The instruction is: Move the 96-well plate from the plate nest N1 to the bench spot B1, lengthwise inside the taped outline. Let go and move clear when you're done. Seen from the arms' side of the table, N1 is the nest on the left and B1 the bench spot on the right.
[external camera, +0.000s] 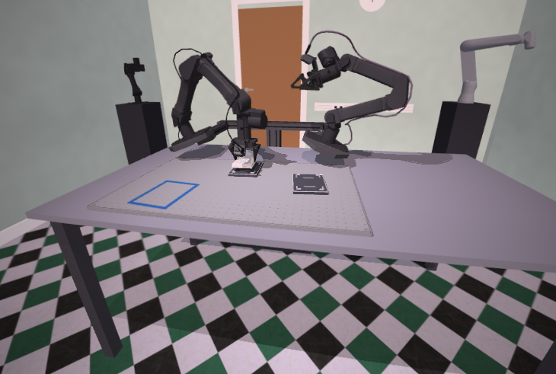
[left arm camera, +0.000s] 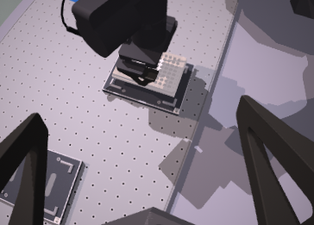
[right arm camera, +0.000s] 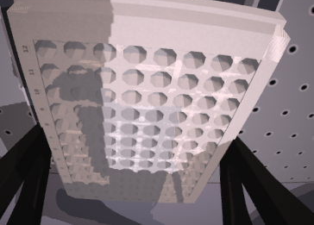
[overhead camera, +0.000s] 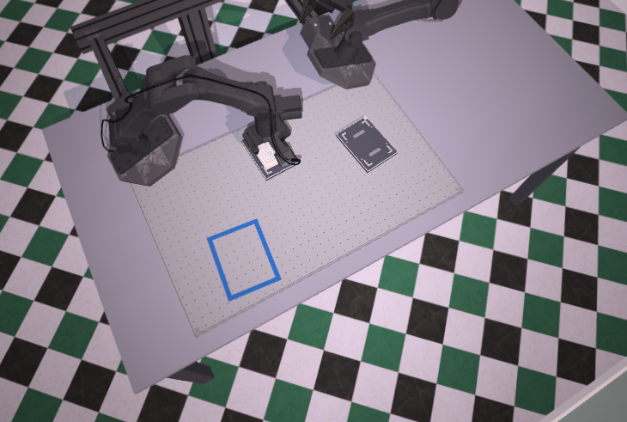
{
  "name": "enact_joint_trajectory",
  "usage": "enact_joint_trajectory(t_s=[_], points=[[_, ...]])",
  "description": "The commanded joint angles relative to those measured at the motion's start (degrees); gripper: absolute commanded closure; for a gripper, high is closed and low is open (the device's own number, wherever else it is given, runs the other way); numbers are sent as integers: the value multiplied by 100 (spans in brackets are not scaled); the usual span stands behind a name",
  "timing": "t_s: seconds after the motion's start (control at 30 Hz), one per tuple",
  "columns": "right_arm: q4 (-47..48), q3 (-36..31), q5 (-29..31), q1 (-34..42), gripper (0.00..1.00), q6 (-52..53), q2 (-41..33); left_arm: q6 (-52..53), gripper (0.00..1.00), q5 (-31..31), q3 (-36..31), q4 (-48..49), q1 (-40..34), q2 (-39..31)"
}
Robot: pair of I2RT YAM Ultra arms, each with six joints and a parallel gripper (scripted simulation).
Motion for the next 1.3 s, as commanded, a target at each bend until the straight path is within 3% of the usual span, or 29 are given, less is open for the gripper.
enact_joint_trajectory(t_s=[0.0,0.23,0.4,0.57,0.73,0.8,0.83,1.27], points=[[-318,247,-25,146,21,97,-264,-37,0,-109,7,-80,-19,-13],[-162,101,169,-61,21,-390,-344,108,0,31,17,441,26,118],[-36,-259,431,-682,21,-1275,-663,432,0,244,-48,1724,245,614],[-199,-496,677,-1795,21,-2402,-1112,1058,0,545,-12,3547,1011,1442],[-285,-207,808,-2749,21,-3317,-1368,1720,0,1024,42,5220,1939,2276],[-285,-207,808,-2749,21,-3317,-1368,1720,0,1024,42,5220,1939,2276],[-320,-111,801,-2923,21,-3513,-1383,1905,0,1306,-21,5863,2209,2769],[-750,910,898,-4261,21,-4574,-1172,3177,0,2374,-153,9671,4149,5308]])
